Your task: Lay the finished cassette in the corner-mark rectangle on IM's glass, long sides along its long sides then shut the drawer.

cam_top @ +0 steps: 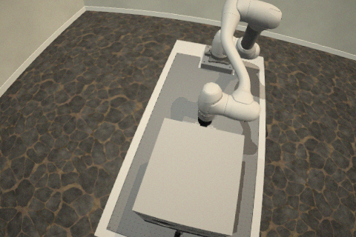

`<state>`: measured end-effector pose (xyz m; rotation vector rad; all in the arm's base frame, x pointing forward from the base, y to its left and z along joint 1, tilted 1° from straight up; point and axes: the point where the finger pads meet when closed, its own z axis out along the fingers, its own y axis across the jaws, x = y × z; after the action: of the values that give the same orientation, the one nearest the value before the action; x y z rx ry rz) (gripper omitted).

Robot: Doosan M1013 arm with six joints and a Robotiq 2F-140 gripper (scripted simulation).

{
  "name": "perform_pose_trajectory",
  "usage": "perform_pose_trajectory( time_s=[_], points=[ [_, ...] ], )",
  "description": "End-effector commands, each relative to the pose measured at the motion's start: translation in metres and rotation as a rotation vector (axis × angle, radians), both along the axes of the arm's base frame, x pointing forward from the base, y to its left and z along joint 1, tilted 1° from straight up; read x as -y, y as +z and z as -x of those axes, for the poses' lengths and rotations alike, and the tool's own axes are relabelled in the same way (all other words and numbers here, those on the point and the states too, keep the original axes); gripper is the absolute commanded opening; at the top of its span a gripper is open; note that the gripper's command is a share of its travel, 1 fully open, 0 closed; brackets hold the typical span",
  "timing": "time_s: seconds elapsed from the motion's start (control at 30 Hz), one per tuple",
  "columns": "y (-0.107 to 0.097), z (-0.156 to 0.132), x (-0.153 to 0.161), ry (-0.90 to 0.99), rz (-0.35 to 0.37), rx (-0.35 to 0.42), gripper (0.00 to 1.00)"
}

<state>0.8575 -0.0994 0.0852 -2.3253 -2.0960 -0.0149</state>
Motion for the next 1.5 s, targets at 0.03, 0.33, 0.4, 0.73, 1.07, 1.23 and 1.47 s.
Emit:
perform_pose_trajectory(
  time_s=[0.03, 0.33, 0.4, 0.73, 1.07, 1.23, 1.47],
  points=[
    [0.006, -0.002, 0.0, 0.0, 0.002, 0.003, 0.62],
    [0.006, -0.002, 0.0, 0.0, 0.002, 0.003, 0.62],
    [0.006, -0.002, 0.0, 0.0, 0.002, 0.003, 0.62],
    [0.006, -0.002, 0.0, 0.0, 0.002, 0.003, 0.62],
    [0.011, 0.007, 0.0, 0.0, 0.002, 0.003, 0.62],
    [0.015, 0.013, -0.001, 0.0, 0.002, 0.003, 0.62],
    [0.018, 0.019, -0.002, 0.0, 0.002, 0.003, 0.62]
  ],
)
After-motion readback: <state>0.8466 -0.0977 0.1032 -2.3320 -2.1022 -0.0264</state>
